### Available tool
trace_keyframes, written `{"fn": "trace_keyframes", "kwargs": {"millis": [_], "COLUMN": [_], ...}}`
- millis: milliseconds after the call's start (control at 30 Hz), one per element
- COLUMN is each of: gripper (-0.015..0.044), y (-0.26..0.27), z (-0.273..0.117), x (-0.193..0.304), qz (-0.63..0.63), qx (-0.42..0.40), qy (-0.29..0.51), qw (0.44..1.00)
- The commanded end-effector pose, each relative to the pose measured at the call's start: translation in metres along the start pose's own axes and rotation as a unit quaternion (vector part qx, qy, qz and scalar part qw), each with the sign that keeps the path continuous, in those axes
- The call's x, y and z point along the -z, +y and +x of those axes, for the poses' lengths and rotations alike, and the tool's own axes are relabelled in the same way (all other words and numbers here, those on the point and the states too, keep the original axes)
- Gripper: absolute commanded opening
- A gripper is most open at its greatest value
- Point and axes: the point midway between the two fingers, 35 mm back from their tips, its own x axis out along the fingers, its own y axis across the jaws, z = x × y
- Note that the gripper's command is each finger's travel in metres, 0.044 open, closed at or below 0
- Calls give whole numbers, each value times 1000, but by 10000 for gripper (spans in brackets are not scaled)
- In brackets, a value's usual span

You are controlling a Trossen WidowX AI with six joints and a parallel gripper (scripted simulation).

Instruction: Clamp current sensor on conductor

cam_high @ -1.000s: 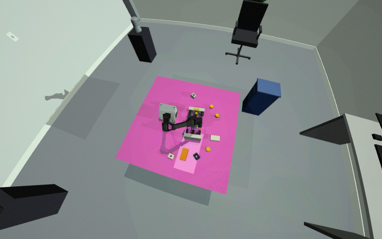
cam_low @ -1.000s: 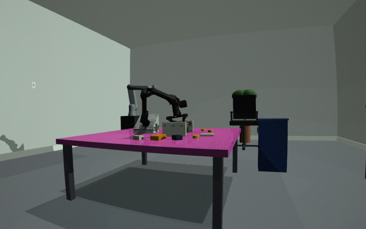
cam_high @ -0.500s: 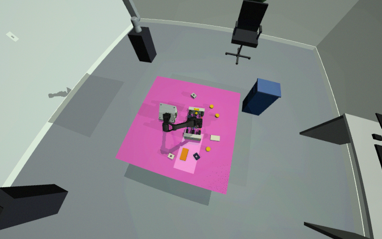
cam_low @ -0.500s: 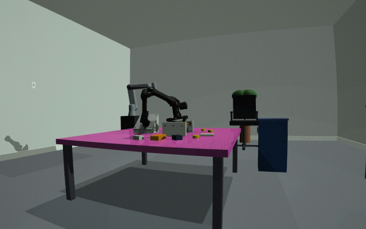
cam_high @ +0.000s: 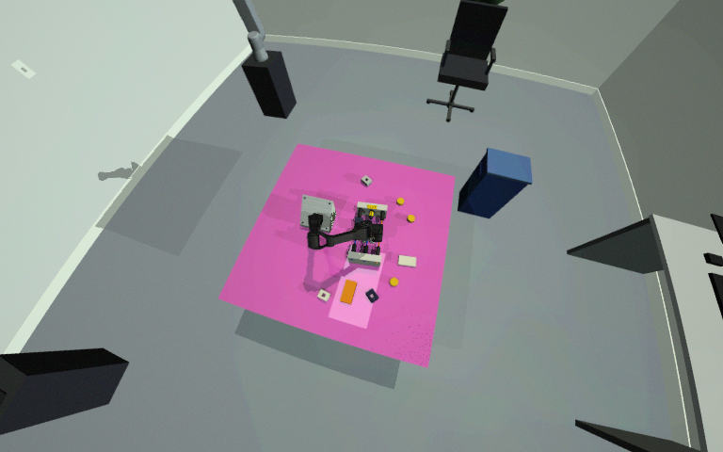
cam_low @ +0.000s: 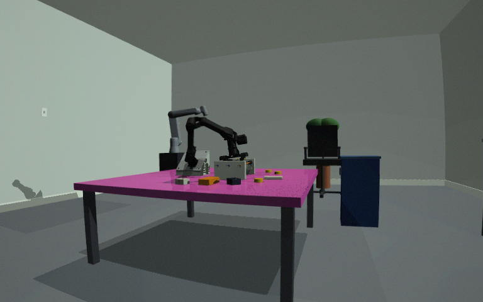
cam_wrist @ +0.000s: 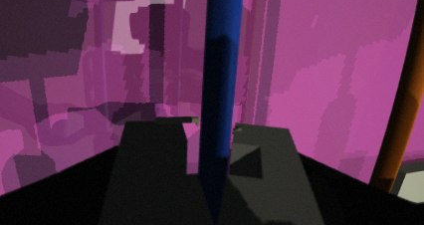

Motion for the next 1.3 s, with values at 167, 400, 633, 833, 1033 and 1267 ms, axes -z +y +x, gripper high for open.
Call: {"fn": "trace_keyframes", "kwargs": {"millis": [167,400,633,833,1033,1267], "gripper": [234,50,0,0,0,0], "y": [-1,-1,-1,-1,-1,-1], "z": [-1,-1,-1,-1,-1,-1], "x": [0,0,0,0,0,0], "qz": [1,1,1,1,1,1], "qx": [1,1,1,1,1,1], "qy": [0,0,0,0,0,0], "qw": [1000,1000,1000,1000,1000,1000]}}
